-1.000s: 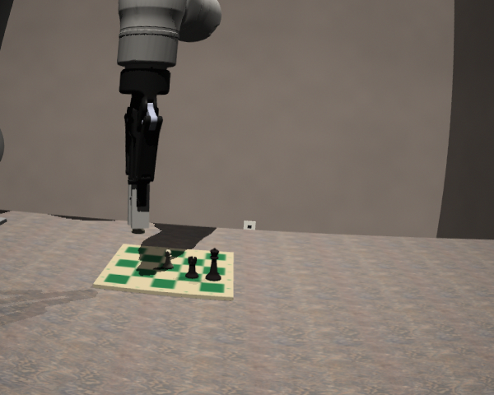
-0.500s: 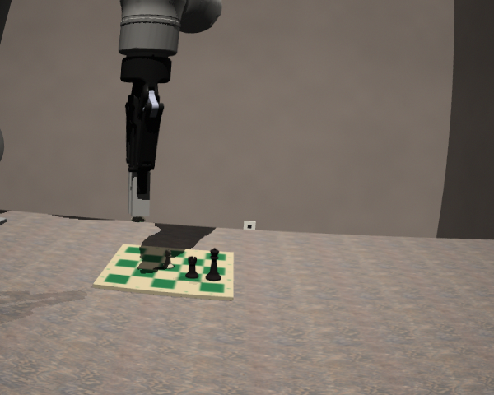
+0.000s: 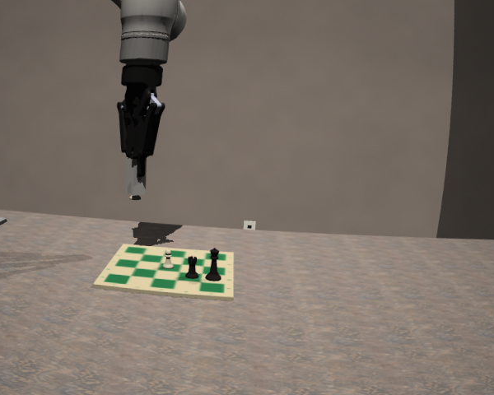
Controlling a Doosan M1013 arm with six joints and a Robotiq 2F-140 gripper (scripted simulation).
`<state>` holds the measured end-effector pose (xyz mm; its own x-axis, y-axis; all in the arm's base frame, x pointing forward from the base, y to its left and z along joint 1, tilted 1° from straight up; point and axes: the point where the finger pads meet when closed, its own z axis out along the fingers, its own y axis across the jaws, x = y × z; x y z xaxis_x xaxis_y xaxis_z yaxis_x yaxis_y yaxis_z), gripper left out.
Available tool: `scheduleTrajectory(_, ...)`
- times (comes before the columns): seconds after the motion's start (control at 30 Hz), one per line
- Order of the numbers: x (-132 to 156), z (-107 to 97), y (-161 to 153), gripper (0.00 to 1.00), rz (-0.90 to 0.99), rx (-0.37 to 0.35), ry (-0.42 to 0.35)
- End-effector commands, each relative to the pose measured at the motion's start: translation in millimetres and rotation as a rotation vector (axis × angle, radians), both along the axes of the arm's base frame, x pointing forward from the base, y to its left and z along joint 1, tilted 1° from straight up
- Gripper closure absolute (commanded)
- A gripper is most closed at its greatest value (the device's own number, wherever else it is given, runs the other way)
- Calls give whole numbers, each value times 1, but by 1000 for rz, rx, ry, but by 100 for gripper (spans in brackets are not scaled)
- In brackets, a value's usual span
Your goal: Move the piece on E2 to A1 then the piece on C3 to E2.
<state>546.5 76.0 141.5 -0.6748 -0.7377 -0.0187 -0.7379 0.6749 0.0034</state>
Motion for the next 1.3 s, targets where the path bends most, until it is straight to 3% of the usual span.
scheduleTrajectory(0.0,0,0,3,100,4,0,0)
scheduleTrajectory(0.47,0,-5,3,100,4,0,0)
scheduleTrajectory(1.27,2,-91,4,100,4,0,0)
